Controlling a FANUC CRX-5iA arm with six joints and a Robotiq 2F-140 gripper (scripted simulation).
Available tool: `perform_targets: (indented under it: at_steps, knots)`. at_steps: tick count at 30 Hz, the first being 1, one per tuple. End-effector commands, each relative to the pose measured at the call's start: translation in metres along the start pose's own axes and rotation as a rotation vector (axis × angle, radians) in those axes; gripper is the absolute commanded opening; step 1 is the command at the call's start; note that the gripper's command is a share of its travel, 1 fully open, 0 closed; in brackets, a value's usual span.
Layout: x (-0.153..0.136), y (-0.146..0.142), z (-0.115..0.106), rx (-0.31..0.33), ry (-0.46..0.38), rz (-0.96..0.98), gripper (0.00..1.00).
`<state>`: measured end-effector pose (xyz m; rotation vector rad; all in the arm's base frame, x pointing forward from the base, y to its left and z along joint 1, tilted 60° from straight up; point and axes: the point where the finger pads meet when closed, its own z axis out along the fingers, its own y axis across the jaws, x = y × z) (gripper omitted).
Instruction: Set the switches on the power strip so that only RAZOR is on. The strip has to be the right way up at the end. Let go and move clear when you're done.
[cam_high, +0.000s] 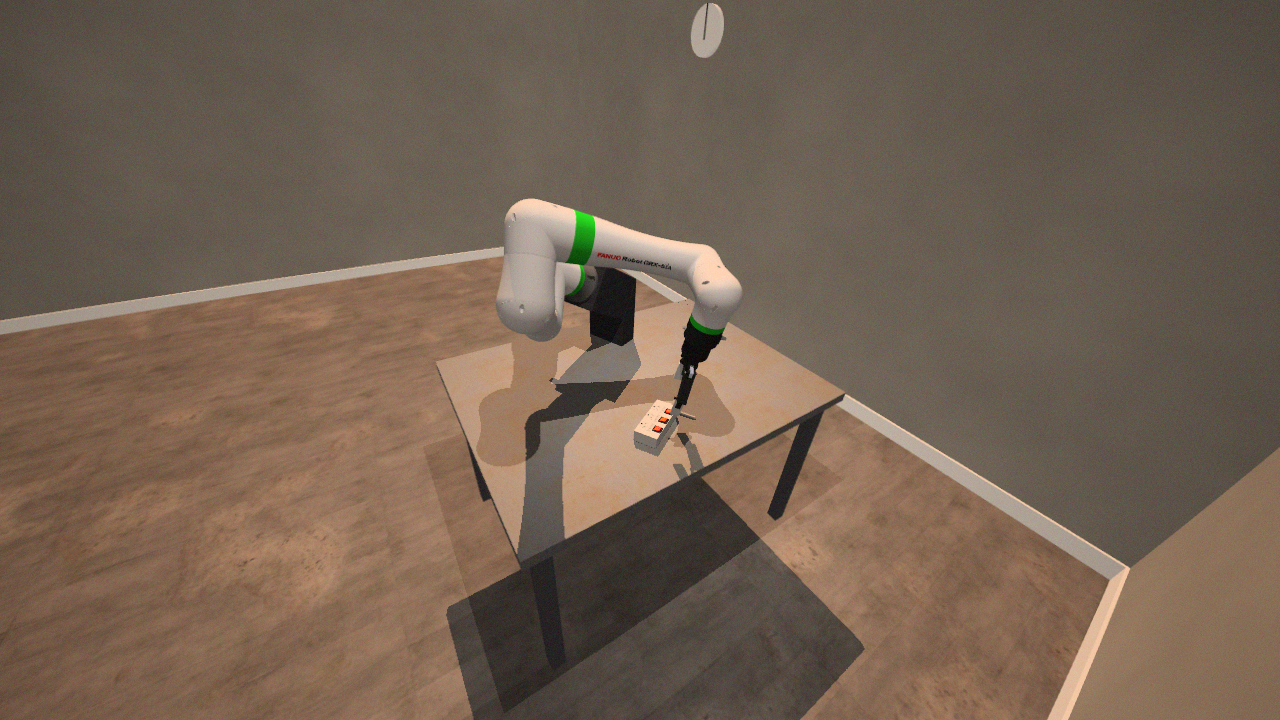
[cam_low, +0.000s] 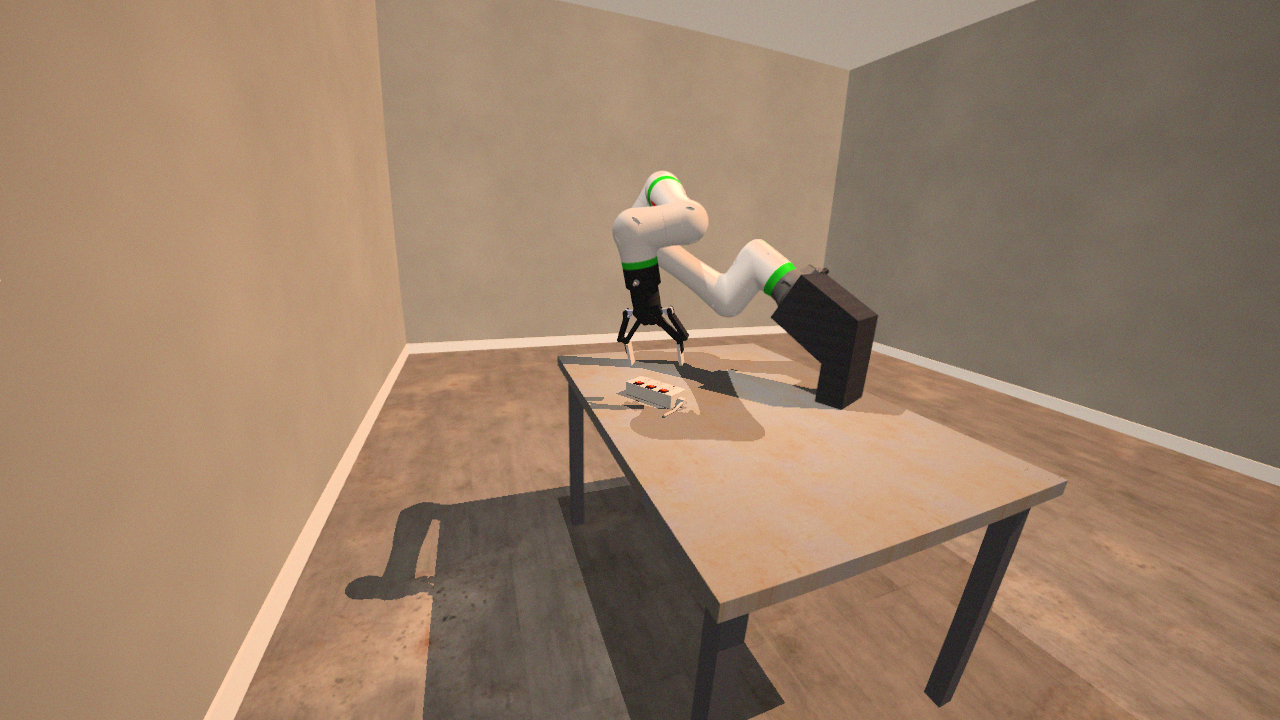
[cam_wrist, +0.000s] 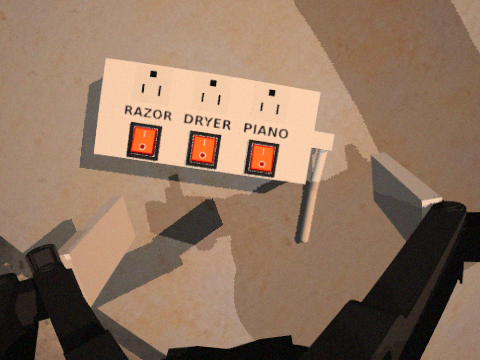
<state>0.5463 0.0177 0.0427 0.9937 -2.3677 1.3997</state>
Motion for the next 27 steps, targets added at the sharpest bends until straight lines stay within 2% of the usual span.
perform_targets:
  at_steps: [1, 8, 27]
  knots:
    - [0.010, -0.011, 0.002, 0.014, 0.006, 0.111, 1.00]
    - [0.022, -0.024, 0.005, 0.024, 0.017, 0.231, 1.00]
    - [0.022, -0.024, 0.005, 0.024, 0.017, 0.235, 1.00]
